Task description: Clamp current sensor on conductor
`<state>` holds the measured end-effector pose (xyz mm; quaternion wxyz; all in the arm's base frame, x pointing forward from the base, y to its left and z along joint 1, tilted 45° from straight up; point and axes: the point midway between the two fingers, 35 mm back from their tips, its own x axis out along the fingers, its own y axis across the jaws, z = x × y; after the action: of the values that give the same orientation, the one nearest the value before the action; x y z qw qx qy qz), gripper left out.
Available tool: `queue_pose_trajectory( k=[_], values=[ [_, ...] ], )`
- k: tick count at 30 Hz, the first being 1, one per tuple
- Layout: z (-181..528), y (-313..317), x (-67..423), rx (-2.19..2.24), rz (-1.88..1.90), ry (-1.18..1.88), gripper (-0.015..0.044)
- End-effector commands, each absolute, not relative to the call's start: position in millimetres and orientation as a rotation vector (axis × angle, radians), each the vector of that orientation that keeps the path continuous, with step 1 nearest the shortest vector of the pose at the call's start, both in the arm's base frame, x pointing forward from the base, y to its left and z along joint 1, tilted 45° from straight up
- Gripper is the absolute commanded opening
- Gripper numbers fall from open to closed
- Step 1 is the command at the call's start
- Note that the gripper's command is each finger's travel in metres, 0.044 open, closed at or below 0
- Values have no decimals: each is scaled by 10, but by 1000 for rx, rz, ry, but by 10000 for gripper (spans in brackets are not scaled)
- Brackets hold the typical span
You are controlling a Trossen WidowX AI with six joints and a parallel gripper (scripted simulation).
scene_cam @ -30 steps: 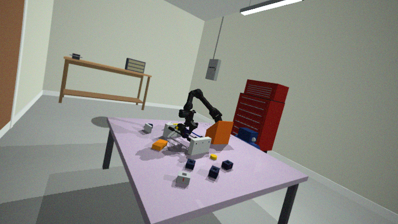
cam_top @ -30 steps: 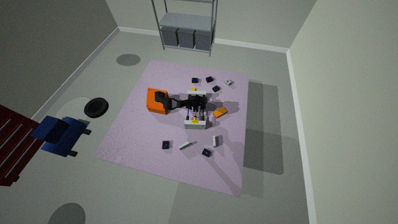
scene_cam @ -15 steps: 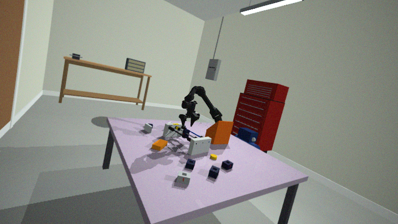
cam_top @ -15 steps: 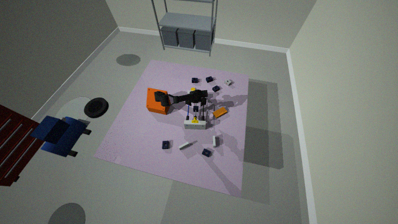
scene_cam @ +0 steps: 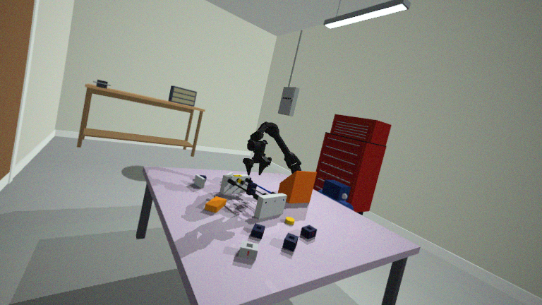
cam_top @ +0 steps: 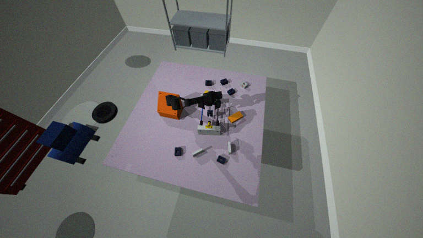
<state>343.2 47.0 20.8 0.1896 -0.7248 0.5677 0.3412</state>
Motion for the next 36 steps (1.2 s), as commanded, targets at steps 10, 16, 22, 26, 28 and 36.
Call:
queue_pose_trajectory(
  k=[10,16,22,26,28,36],
  values=[
    [208,473,3426,-2031,958,1598,440],
    [208,473,3426,-2031,958,1598,440],
    [208,473,3426,-2031,958,1598,440],
    [208,473,3426,-2031,958,1598,440],
    [208,473,3426,-2031,958,1598,440],
    [364,84,3306,-1628,1039,1496,440]
  ],
)
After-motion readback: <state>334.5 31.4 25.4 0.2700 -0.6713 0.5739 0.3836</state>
